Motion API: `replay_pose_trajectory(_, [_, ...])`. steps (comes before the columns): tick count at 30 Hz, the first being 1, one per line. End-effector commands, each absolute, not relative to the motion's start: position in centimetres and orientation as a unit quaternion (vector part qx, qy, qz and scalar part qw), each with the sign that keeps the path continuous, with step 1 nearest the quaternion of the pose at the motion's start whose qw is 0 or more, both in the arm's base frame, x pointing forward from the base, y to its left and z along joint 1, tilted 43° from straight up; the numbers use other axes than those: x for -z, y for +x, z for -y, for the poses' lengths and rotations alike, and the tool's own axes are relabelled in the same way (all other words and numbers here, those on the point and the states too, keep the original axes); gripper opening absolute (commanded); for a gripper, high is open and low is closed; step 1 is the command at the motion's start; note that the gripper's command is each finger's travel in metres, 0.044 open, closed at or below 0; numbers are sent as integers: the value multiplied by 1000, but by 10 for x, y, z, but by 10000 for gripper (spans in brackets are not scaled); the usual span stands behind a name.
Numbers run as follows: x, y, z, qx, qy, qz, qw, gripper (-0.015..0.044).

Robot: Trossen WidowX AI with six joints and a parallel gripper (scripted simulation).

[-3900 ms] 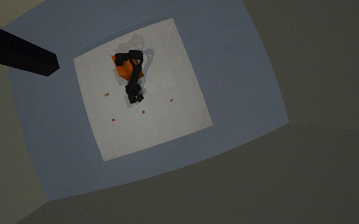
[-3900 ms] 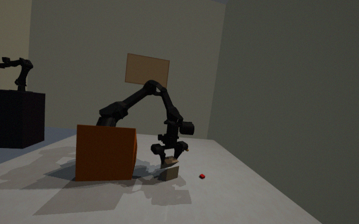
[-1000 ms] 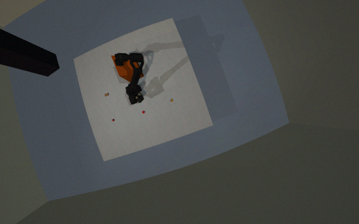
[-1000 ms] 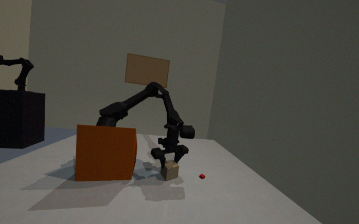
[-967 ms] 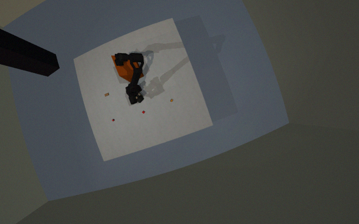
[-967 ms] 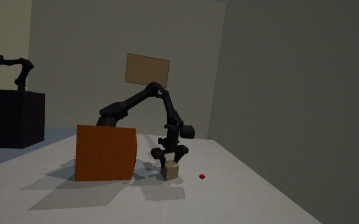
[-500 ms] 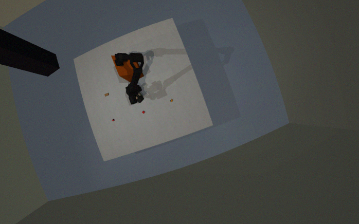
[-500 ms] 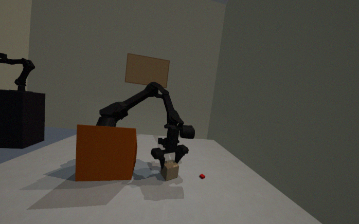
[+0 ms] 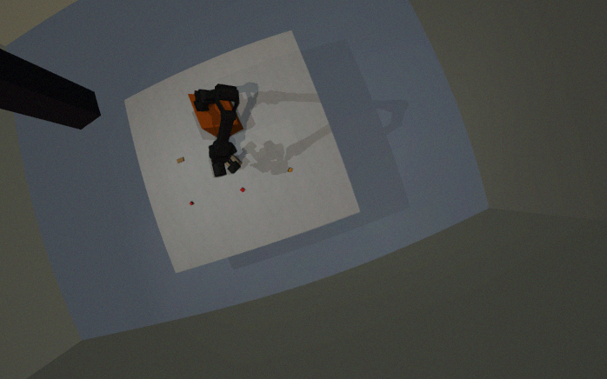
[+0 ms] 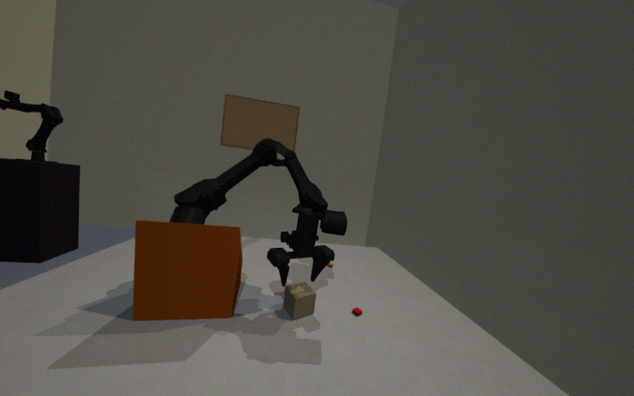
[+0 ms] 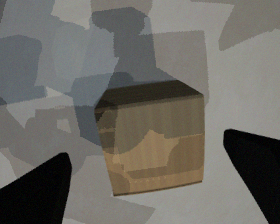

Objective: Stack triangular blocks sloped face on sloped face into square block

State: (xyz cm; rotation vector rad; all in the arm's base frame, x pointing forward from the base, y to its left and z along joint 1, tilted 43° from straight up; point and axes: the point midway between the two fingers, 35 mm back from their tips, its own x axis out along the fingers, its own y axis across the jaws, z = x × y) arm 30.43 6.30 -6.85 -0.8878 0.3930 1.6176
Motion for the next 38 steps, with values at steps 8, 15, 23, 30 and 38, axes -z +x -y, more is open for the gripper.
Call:
replay_pose_trajectory(8, [19, 310, -16, -679, -393, -163, 599, 440])
replay_pose_trajectory(15, [19, 310, -16, -679, -393, -163, 599, 440])
replay_pose_trajectory(23, [19, 310, -16, -679, -393, -163, 599, 440])
replay_pose_trajectory(30, [19, 310, -16, -679, -393, -163, 599, 440])
replay_pose_trajectory(38, [19, 310, -16, -679, -393, -163, 599, 440])
